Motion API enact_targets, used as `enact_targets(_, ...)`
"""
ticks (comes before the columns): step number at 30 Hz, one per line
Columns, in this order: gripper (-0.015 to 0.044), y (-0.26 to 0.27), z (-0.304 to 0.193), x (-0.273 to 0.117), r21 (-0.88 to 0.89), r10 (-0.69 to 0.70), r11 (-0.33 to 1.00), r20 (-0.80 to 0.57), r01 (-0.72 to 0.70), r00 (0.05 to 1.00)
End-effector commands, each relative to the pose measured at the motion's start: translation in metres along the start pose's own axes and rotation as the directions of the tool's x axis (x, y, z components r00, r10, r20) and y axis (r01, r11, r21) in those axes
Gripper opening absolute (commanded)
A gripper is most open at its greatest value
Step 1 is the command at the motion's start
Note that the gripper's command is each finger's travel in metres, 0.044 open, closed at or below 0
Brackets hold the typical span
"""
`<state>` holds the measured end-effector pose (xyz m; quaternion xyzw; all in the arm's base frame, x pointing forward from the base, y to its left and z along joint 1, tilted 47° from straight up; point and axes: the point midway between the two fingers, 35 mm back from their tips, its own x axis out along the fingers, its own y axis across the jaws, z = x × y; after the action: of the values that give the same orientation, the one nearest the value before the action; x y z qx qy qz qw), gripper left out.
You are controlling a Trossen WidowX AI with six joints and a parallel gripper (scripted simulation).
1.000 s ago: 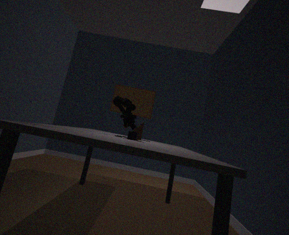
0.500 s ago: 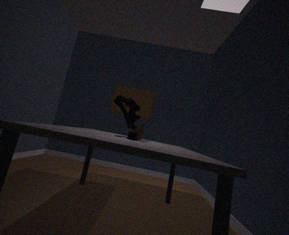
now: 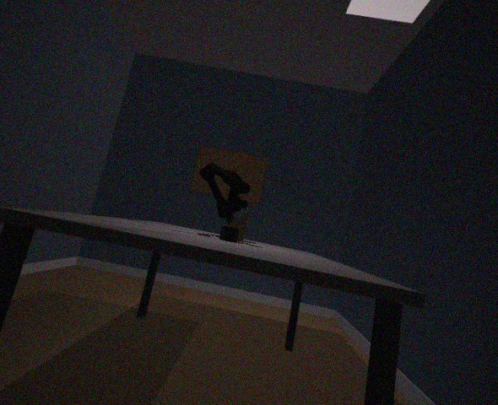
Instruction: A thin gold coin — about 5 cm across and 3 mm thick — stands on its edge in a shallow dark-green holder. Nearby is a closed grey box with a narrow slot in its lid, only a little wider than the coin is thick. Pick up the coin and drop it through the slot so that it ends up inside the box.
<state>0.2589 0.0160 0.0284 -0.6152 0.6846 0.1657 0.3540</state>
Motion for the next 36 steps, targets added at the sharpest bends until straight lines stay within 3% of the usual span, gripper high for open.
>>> enact_targets(1,0.0,0.001,0.013,0.0,0.008,0.0,1.0,0.005,-0.001,1.0)
enact_targets(36,0.0004,0.002,0.022,0.0,0.012,-0.002,1.0,-0.003,0.002,1.0)
